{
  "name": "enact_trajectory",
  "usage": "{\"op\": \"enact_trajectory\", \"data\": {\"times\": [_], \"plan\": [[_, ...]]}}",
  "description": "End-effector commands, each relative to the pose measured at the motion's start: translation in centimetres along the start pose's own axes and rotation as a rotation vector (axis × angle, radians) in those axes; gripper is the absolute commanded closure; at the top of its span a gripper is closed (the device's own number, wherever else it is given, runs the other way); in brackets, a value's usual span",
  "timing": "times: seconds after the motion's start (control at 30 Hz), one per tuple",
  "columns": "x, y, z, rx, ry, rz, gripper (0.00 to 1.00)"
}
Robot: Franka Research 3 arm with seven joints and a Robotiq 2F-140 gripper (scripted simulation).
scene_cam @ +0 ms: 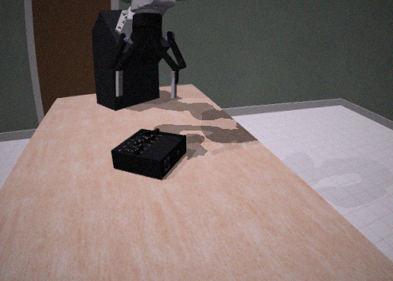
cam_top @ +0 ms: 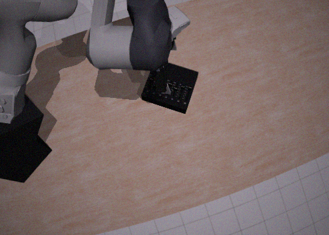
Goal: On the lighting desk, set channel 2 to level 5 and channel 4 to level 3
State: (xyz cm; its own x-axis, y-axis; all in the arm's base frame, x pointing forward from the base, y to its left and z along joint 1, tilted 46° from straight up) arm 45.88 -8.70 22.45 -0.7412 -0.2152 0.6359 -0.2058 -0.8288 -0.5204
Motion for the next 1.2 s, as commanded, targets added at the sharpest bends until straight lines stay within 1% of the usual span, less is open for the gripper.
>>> {"op": "enact_trajectory", "data": {"times": [0.0,0.07,0.13,0.17,0.2,0.23,0.27,0.4,0.43,0.5,0.63,0.7,0.73,0.93,1.17], "plan": [[-0.3,-0.1,-0.1,-0.275,-0.045,-0.009,0.0],[-0.7,0.0,-0.4,-0.334,-0.06,-0.002,0.0],[-0.7,0.0,-0.4,-0.334,-0.06,-0.002,0.0],[-0.9,0.1,-0.6,-0.41,-0.08,0.005,0.0],[-1.1,0.2,-0.8,-0.431,-0.1,0.008,0.0],[-1.4,0.3,-1.0,-0.446,-0.134,0.012,0.0],[-1.6,0.4,-1.2,-0.375,-0.147,0.019,0.0],[-2.7,0.9,-2.3,0.066,-0.138,0.054,0.0],[-2.9,1.0,-2.6,0.128,-0.127,0.059,0.0],[-3.4,1.3,-3.2,0.197,-0.119,0.065,0.0],[-4.2,2.1,-4.3,0.315,-0.136,0.071,0.0],[-4.2,2.1,-4.3,0.315,-0.136,0.071,0.0],[-4.4,2.2,-4.5,0.39,-0.149,0.073,0.0],[-5.1,3.0,-5.5,0.574,-0.178,0.077,0.0],[-5.2,3.2,-5.8,0.801,-0.197,0.085,0.0]]}}
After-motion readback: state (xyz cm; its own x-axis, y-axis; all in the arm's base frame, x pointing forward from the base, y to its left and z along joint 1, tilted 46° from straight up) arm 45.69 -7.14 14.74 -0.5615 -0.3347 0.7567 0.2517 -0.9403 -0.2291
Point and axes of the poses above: the point where the finger pads meet when closed, its own x axis back along the fingers, its own y axis across the jaws, z = x × y, the point moved 1 cm from there along x, back along the fingers, and after that the axes turned 8 degrees about x, right-handed, at the moved point
